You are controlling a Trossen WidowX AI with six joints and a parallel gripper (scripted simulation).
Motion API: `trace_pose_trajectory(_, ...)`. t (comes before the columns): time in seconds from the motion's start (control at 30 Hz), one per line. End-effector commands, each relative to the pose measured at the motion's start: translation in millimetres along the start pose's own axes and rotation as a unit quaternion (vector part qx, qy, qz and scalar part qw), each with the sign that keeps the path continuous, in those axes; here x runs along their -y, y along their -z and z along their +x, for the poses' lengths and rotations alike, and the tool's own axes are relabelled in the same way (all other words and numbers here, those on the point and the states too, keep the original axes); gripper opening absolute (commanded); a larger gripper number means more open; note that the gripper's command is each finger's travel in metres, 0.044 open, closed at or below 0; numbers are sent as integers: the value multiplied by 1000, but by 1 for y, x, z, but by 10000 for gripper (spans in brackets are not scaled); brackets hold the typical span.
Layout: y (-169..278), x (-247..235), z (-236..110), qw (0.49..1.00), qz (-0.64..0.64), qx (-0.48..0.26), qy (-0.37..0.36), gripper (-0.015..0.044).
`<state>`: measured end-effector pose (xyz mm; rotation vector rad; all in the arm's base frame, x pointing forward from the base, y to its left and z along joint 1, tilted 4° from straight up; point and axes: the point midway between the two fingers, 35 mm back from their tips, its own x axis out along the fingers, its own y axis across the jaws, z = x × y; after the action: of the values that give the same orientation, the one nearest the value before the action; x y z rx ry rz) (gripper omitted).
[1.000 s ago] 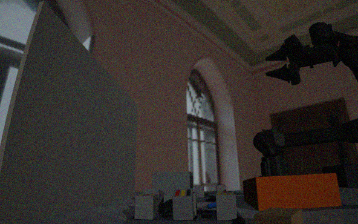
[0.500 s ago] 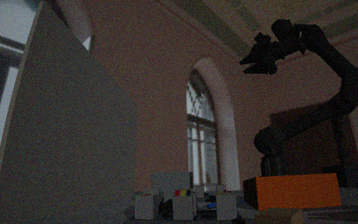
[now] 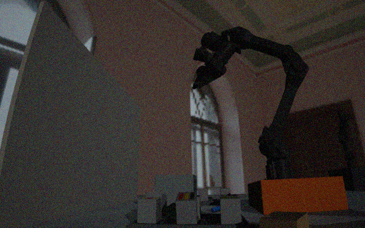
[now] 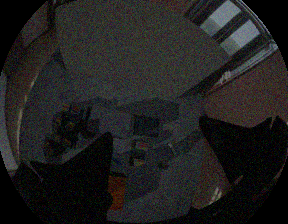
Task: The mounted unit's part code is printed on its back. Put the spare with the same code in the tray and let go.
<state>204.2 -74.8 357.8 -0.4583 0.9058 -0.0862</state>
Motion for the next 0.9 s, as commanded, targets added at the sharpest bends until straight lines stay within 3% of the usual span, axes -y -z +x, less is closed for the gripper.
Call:
trace_pose_trajectory(0.0, -19, -3, 49, 997, 37, -57, -45, 440)
trace_pose_trajectory(0.5, -36, -62, 231, 926, 186, -302, -129, 440)
trace_pose_trajectory(0.87, -33, -67, 244, 917, 197, -324, -126, 440)
